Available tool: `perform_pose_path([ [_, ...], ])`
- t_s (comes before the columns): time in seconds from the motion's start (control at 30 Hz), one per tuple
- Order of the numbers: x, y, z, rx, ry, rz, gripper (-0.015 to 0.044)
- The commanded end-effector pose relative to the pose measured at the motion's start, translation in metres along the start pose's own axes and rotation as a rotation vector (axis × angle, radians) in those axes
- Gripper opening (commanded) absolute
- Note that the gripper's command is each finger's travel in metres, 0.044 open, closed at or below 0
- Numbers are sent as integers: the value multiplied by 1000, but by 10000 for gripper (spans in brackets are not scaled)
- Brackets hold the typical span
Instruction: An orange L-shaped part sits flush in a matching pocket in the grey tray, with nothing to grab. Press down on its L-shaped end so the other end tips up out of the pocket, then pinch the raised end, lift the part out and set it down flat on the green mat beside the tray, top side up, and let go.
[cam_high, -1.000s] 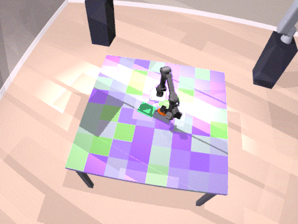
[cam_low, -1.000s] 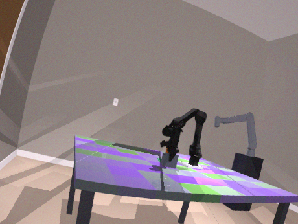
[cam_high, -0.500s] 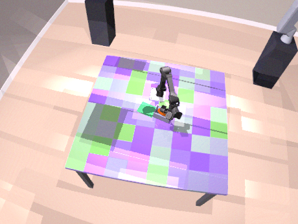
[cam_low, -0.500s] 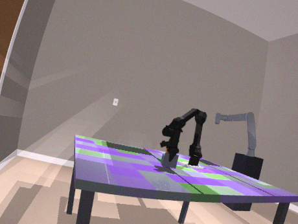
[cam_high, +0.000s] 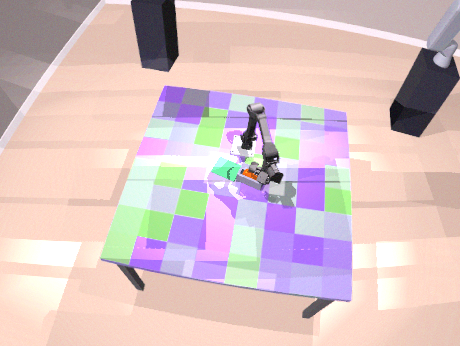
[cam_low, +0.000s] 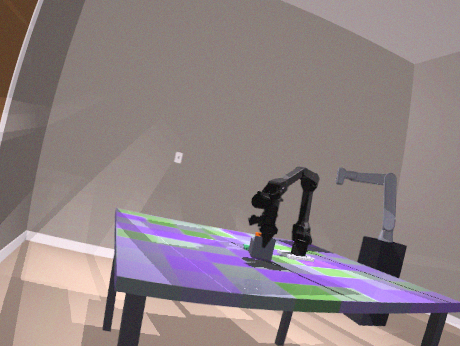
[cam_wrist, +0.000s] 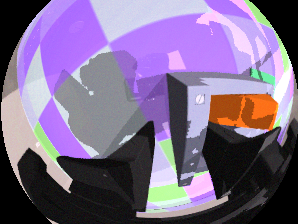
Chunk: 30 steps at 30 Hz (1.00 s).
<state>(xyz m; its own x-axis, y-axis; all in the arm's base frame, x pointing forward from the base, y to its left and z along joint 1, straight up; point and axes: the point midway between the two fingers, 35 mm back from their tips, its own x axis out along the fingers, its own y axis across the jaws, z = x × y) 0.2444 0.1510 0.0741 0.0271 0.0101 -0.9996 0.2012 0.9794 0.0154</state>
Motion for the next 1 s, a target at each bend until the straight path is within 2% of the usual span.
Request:
perform_pose_path([
  [0.0,-13,1,2,5,2,-4,180],
  [0.23,-93,-9,1,5,2,-5,180],
  [0.97,-93,-8,1,8,-4,3,180],
])
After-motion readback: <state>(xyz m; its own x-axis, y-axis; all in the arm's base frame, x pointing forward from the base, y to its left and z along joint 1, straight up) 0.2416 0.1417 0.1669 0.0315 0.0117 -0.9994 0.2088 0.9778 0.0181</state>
